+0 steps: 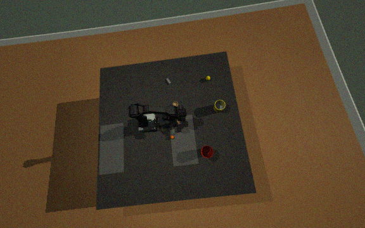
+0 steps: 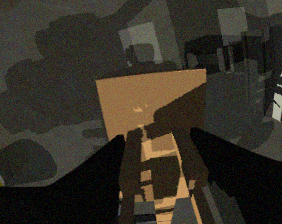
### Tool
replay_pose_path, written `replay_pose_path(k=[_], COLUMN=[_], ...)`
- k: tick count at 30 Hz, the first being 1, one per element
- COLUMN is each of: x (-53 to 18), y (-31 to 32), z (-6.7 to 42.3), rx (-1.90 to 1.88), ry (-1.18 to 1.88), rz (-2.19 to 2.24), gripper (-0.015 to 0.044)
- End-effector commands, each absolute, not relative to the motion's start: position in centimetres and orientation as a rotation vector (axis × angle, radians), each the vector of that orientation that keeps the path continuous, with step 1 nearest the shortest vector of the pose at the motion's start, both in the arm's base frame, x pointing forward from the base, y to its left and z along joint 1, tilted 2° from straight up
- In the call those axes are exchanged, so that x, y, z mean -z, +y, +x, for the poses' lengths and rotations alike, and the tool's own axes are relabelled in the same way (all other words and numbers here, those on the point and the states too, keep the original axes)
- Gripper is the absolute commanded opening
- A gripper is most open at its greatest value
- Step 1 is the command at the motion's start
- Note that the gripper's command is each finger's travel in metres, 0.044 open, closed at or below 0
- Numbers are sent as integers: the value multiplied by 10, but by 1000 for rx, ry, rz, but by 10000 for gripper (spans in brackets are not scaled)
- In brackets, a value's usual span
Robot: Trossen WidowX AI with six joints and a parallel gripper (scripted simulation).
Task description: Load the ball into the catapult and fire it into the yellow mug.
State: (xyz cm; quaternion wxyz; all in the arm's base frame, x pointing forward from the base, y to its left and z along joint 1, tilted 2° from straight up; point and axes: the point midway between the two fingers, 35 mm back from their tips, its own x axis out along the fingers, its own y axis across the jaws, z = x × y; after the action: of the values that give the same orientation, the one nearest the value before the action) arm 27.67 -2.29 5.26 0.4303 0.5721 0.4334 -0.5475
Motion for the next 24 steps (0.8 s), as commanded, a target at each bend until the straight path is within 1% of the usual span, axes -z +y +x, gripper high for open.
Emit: replay_pose_path(k=[1, 19, 24], x=[-58, -59, -59], y=[-24, -27, -25], z=[293, 365, 377], rx=[1261, 801, 761], ry=[1134, 1373, 1387], rz=[1344, 878, 838], gripper=[0, 0, 0])
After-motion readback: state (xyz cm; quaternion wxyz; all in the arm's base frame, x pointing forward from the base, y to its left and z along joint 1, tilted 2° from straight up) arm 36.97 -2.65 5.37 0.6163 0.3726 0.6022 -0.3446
